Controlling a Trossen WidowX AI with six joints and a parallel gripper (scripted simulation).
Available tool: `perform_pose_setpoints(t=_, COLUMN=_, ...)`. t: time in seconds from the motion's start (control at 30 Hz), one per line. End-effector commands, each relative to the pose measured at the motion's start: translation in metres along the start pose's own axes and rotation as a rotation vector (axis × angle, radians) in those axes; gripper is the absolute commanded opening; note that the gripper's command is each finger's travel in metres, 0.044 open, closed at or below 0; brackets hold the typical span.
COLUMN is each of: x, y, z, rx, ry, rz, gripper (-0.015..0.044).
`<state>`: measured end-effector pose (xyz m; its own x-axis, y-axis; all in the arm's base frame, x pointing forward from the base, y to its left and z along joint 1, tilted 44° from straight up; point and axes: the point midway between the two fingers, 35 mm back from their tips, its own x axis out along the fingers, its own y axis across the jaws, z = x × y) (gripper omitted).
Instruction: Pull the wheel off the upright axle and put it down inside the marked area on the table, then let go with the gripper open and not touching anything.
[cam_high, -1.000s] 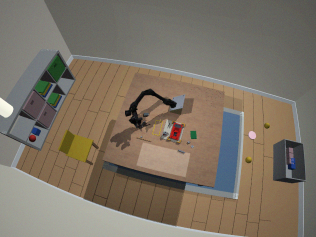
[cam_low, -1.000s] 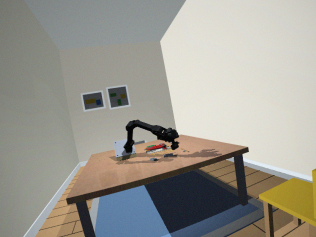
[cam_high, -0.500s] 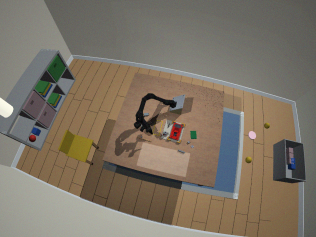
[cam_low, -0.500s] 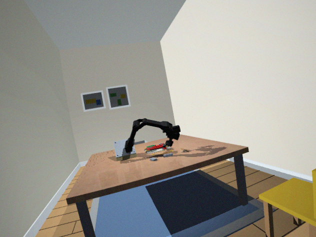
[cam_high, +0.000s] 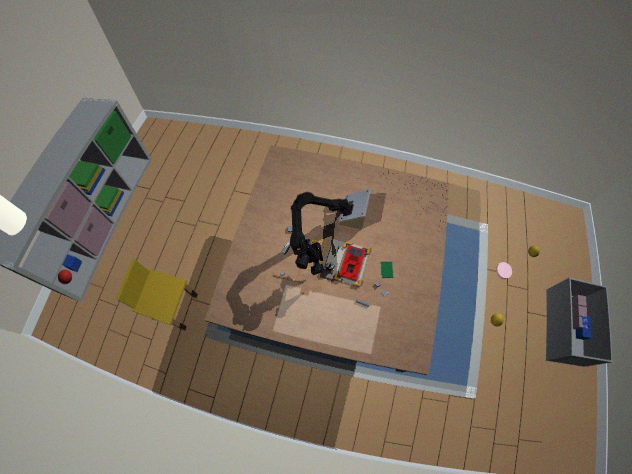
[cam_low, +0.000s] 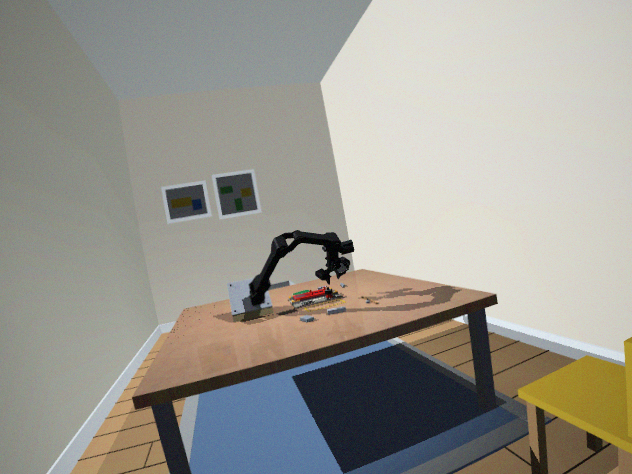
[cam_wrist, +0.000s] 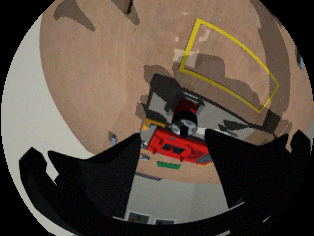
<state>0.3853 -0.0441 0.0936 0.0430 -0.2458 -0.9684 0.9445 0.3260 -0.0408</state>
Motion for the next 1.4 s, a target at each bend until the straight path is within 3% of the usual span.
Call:
perform_pose_setpoints(t=0.0, x=0.007, y=-0.003, z=-0.02, rx=0.092, ry=-0.09, rz=-0.092, gripper=0.03)
perform_pose_setpoints(t=0.4, x=0.009, y=-0.004, z=-0.071, rx=0.345, ry=-0.49, rz=-0.137, gripper=0.03)
perform_pose_setpoints(t=0.93, x=0.009, y=0.001, z=-0.064, rx=0.348, ry=-0.497, rz=-0.134, gripper=0.03)
perform_pose_setpoints(t=1.37, x=0.058, y=-0.01, z=-0.038, rx=0.348, ry=-0.498, rz=-0.134, gripper=0.03)
